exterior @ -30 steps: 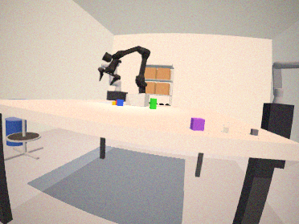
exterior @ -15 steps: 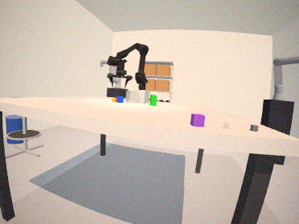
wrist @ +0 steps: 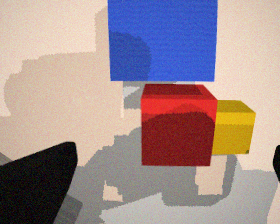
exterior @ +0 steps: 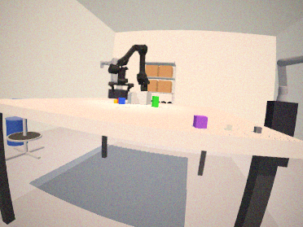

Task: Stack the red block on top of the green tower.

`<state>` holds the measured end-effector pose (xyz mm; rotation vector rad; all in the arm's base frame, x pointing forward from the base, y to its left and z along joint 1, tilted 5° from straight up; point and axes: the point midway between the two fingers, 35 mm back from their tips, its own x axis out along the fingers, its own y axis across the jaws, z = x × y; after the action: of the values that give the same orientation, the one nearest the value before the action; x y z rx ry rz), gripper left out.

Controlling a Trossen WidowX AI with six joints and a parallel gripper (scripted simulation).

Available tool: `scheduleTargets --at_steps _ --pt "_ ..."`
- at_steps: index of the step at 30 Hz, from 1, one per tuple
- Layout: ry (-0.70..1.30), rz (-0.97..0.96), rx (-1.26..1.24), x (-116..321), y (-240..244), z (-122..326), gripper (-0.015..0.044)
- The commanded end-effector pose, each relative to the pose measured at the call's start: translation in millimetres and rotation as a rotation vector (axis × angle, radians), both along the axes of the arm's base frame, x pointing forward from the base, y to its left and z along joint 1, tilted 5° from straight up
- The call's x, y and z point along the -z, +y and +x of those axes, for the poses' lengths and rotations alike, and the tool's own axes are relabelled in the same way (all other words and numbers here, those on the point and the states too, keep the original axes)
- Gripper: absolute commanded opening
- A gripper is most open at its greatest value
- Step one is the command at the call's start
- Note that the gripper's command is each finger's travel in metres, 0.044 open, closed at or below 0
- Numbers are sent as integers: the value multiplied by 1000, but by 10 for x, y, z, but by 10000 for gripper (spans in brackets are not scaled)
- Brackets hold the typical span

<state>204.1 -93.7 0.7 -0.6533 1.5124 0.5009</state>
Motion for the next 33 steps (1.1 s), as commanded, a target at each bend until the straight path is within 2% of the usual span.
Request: scheduleTargets --at_steps 1,33 --pt "-6 2 -6 32 -1 14 440" --pt "-5 2 -6 450 -38 19 440"
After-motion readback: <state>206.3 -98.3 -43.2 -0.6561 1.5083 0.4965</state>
